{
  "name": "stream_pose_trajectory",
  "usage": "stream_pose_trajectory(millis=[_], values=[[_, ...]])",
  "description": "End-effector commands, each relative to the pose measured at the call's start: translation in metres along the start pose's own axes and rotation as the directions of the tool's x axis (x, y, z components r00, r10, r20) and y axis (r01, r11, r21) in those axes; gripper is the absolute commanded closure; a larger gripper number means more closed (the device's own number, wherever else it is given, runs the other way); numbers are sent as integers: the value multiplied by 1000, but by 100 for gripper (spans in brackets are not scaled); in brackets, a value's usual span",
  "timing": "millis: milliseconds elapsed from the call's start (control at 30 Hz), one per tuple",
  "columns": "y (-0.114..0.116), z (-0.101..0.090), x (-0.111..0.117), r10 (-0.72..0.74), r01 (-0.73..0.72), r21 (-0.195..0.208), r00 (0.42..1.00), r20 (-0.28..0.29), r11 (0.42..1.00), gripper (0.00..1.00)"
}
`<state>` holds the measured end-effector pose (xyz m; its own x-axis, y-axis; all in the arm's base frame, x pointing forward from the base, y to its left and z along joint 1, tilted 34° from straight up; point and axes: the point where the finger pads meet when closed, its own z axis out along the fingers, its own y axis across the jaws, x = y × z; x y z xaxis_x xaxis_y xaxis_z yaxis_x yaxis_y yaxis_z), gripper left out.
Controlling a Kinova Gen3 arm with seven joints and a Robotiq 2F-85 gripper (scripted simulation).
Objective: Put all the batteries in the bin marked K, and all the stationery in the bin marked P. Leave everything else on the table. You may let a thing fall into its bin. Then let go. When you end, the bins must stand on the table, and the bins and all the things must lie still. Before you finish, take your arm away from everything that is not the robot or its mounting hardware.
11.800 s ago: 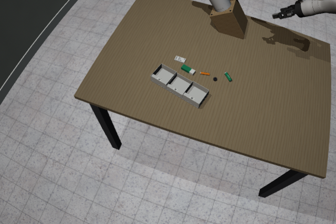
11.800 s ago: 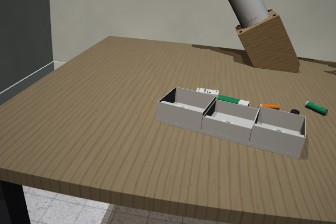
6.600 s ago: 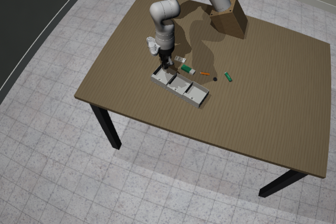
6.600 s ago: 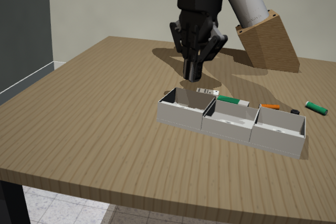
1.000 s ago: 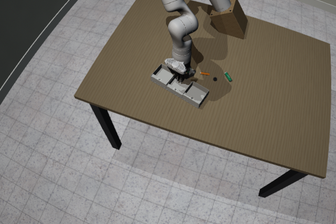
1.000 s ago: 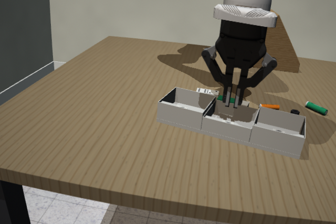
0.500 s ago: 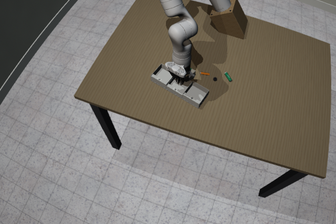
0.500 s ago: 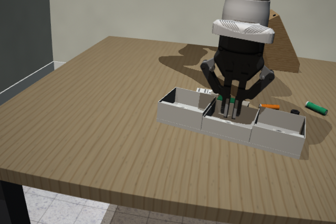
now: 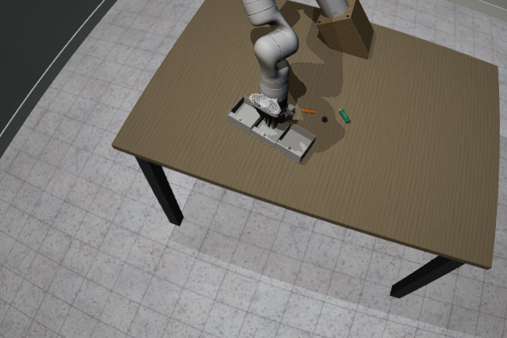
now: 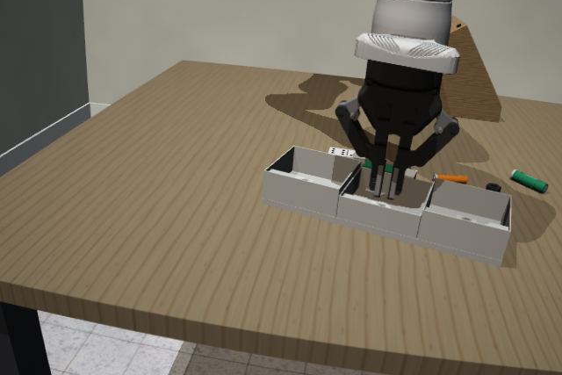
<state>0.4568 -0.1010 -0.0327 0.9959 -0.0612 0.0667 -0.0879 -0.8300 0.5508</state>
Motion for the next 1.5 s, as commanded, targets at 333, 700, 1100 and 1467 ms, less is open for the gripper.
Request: stream_pose_trajectory(millis=[333, 700, 1100, 1467], values=[[0, -1, 1, 0, 0, 1, 1000, -2, 1000, 91], [0, -1, 1, 0, 0, 1, 1000, -2, 1000, 91], [0, -10, 1, 0, 0, 1, 1000, -2, 1000, 91], [0, -22, 1, 0, 0, 1, 1000, -2, 1000, 91]])
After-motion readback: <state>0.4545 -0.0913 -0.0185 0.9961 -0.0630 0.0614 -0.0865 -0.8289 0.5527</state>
